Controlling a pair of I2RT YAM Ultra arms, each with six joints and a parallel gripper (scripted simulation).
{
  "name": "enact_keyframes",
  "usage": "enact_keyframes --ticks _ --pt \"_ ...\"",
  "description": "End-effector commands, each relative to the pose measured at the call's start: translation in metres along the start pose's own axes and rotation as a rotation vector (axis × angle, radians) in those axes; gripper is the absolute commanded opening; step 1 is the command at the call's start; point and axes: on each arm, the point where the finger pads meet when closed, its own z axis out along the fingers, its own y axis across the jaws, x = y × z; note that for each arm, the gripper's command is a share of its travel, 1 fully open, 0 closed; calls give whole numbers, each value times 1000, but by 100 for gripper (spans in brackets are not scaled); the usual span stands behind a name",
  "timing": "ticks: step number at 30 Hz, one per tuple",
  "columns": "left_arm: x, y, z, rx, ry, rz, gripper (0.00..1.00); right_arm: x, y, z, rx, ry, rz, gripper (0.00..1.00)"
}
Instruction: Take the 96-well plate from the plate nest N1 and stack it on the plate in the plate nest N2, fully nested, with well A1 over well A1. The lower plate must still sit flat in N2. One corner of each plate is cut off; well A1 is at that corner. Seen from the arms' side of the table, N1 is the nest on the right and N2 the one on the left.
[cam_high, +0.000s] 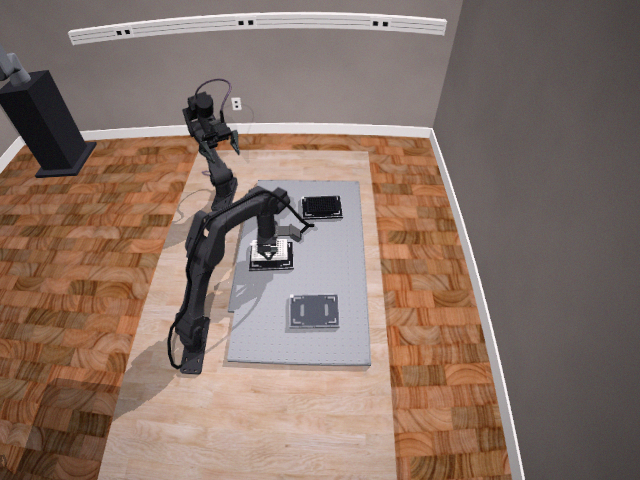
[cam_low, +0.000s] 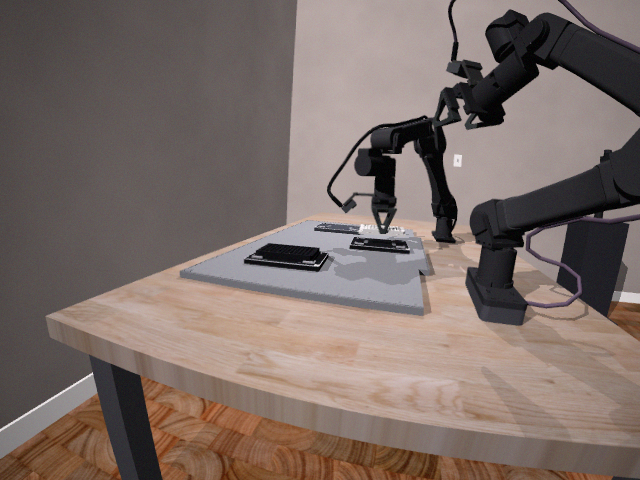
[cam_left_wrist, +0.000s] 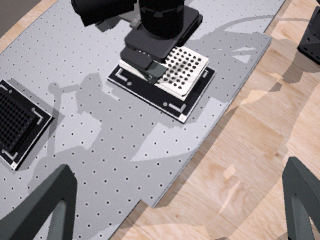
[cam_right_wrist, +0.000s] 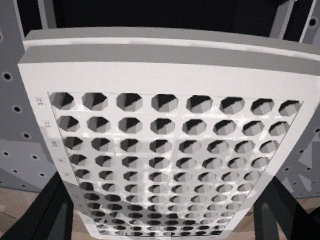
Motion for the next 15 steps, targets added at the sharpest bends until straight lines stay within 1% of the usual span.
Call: enact_keyframes --ticks 1,5,7,8,10,15 --pt "-6 -1 -8 12 -28 0 100 -5 6 -19 -37 -32 4 80" --pt "-6 -1 -8 12 -28 0 100 -7 4 -24 -19 -19 5 80" --pt "-6 -1 -8 12 -28 0 100 -12 8 -28 -49 -54 7 80" --pt "-6 -1 -8 12 -28 0 100 -16 11 -26 -65 -68 8 80" --pt "-6 -1 -8 12 -28 0 100 -13 7 -18 -53 -60 12 80" --pt "-6 -1 -8 12 -28 0 100 -15 9 -21 -61 -66 12 80"
